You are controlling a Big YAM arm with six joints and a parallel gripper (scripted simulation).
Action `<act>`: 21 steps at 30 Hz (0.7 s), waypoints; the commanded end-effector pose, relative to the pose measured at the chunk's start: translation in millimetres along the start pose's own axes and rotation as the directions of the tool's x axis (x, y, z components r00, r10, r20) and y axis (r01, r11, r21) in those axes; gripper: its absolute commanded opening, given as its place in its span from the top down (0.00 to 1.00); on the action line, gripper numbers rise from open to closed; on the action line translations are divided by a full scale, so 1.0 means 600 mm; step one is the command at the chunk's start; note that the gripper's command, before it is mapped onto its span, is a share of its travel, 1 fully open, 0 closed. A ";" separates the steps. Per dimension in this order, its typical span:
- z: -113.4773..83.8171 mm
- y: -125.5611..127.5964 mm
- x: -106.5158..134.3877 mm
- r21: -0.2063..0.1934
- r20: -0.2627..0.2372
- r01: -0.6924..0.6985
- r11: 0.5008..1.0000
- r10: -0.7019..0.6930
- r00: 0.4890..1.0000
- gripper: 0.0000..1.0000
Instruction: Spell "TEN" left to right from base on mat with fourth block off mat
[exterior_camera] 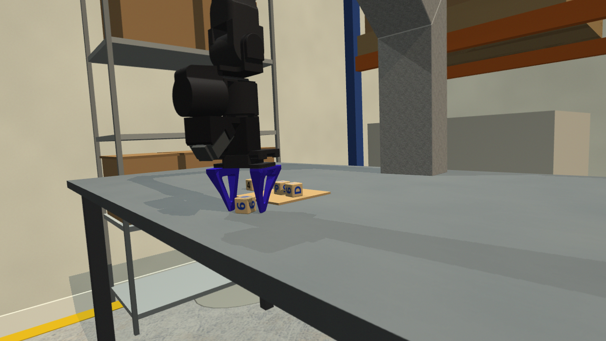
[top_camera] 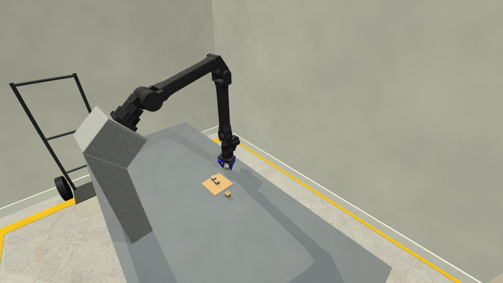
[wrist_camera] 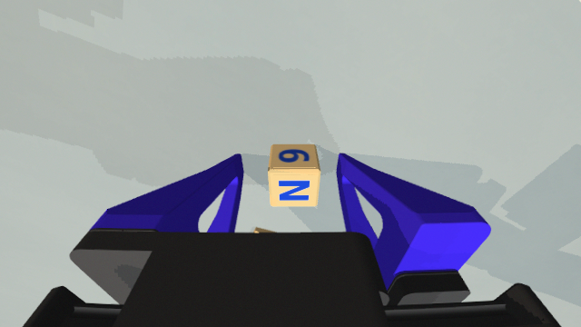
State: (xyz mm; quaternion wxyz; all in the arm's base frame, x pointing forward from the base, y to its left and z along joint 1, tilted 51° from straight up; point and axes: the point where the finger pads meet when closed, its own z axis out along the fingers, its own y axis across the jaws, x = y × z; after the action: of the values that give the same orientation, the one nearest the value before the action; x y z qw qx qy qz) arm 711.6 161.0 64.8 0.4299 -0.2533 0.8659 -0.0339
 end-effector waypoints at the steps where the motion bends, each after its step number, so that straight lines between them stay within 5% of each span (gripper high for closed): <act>1: -0.003 -0.020 -0.010 0.014 0.017 0.002 1.000 -0.003 1.000 0.40; 4: -0.003 -0.020 -0.010 0.014 0.017 0.002 1.000 -0.003 1.000 0.40; 5: -0.003 -0.020 -0.010 0.014 0.017 0.002 1.000 -0.003 1.000 0.59; 21: -0.003 -0.020 -0.010 0.014 0.017 0.002 1.000 -0.002 1.000 0.59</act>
State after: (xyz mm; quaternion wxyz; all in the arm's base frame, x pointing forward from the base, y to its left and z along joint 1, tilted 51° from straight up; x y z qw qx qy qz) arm 711.5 161.0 64.6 0.4298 -0.2534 0.8660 -0.0339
